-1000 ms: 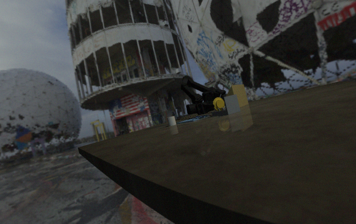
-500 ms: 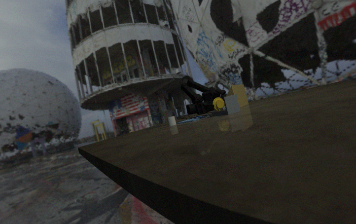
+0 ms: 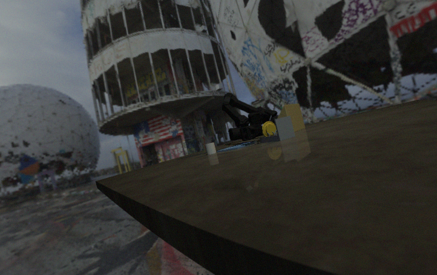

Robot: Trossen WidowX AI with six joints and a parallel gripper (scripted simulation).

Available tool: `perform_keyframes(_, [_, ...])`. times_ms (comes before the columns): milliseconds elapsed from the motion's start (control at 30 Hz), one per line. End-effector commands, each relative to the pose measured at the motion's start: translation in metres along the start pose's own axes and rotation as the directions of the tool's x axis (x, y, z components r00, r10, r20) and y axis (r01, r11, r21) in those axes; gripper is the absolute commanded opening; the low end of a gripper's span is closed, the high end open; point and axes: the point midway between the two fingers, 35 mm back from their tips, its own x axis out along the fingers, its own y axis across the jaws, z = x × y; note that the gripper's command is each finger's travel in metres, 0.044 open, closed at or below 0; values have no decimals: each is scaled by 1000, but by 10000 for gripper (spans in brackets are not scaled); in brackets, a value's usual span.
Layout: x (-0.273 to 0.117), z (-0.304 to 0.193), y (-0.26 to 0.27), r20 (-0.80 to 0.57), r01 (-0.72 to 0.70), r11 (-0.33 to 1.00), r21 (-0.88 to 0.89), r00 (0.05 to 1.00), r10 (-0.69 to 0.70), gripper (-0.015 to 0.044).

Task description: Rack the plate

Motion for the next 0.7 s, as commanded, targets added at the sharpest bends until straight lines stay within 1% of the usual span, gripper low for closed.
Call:
perform_keyframes(0, [0,0,0,0,0,1000,0,1000,0,400])
perform_keyframes(167, [1,8,-2,-3,-2,1000,-2,1000,2,400])
perform_keyframes(400, [0,98,-5,7,2,1000,-10,1000,-2,400])
perform_keyframes(467, [0,117,-6,19,7,1000,-8,1000,-6,400])
perform_keyframes(600, [1,119,-7,18,6,1000,-4,1000,-6,400])
perform_keyframes(667, [3,119,-7,-9,-4,1000,30,1000,4,400])
